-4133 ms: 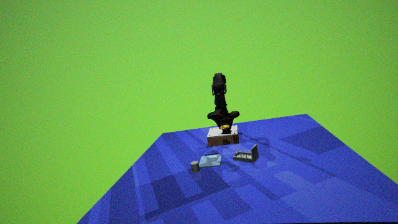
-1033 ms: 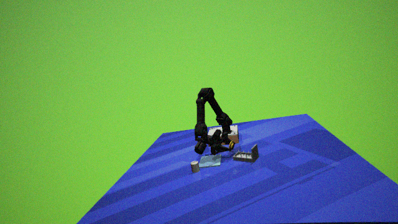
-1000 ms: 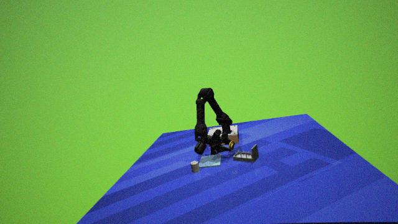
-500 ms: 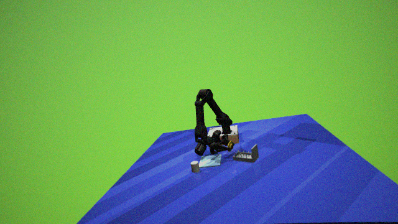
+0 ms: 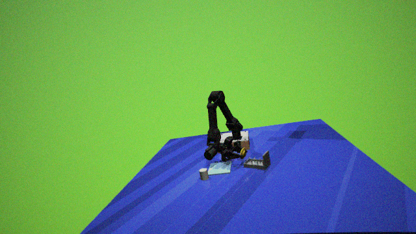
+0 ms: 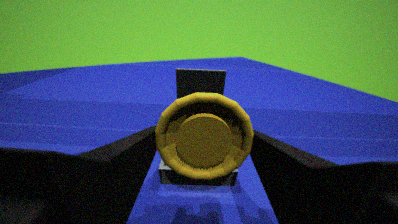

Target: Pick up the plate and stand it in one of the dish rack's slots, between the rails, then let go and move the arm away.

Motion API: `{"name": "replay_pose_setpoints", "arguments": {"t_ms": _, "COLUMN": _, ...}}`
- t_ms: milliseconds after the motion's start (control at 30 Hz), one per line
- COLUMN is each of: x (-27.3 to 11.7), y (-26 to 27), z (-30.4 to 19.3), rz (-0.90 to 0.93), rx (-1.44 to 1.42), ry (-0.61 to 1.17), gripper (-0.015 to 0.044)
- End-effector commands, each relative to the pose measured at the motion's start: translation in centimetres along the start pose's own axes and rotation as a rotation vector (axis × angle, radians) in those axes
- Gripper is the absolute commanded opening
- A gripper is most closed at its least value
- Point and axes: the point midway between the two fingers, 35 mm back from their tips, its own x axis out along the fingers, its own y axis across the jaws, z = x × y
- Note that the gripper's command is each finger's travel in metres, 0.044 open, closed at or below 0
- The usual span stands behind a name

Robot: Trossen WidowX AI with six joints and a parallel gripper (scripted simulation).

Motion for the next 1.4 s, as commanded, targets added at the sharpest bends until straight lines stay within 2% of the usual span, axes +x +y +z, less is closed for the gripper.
{"name": "replay_pose_setpoints", "arguments": {"t_ms": 0, "x": 0.4, "y": 0.0, "z": 0.3, "rz": -0.001, "rx": 0.001, "ry": -0.005, "gripper": 0.0}}
{"name": "replay_pose_setpoints", "arguments": {"t_ms": 1367, "x": 4.4, "y": 0.3, "z": 1.1, "rz": 0.002, "rx": -0.013, "ry": -0.002, "gripper": 0.0}}
